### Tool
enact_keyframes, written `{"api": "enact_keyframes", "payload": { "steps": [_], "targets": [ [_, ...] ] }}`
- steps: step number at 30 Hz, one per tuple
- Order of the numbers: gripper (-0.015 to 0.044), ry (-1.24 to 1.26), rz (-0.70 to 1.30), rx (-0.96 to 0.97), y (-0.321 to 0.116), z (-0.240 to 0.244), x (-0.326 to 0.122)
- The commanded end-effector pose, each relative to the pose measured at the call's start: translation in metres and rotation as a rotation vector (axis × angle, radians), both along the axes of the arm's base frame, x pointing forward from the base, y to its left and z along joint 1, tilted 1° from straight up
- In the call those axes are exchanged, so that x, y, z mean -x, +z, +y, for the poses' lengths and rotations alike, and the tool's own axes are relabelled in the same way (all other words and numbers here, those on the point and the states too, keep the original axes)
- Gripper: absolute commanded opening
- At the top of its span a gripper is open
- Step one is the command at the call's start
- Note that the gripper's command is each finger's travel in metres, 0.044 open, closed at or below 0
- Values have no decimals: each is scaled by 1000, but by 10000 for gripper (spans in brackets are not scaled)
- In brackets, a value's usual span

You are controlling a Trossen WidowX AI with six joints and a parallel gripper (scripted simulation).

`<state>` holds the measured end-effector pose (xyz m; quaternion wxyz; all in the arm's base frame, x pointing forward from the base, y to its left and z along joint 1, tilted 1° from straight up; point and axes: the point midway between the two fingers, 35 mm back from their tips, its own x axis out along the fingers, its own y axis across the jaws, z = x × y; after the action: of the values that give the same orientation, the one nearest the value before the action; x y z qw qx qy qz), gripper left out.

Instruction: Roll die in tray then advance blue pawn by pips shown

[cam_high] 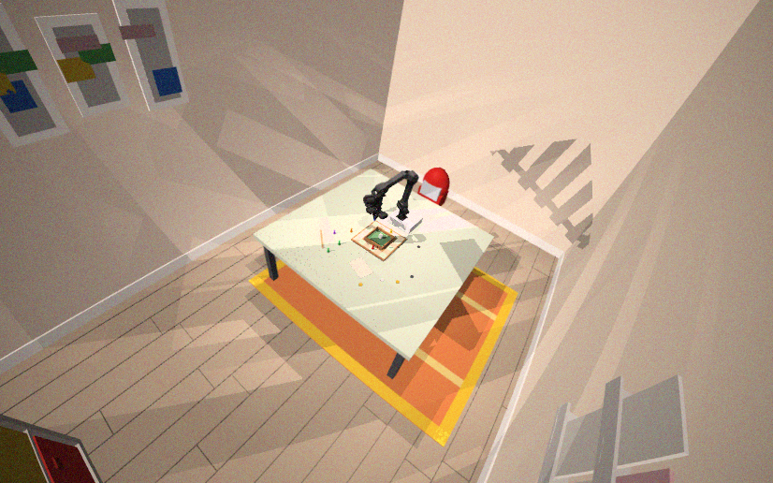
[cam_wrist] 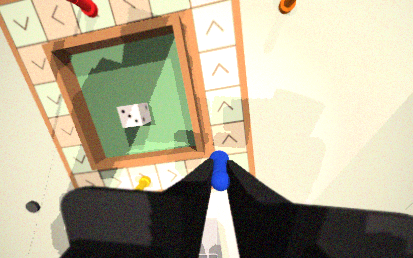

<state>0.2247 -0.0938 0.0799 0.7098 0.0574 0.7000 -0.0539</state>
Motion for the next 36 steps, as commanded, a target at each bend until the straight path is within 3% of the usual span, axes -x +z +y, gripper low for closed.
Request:
{"api": "enact_keyframes", "payload": {
  "steps": [1, 20, 36],
  "targets": [
    [0, 2, 5, 1, -13, -5, -14],
    [0, -2, 7, 1, -68, -12, -33],
    [0, -2, 7, 1, -83, -12, -33]
  ]
}}
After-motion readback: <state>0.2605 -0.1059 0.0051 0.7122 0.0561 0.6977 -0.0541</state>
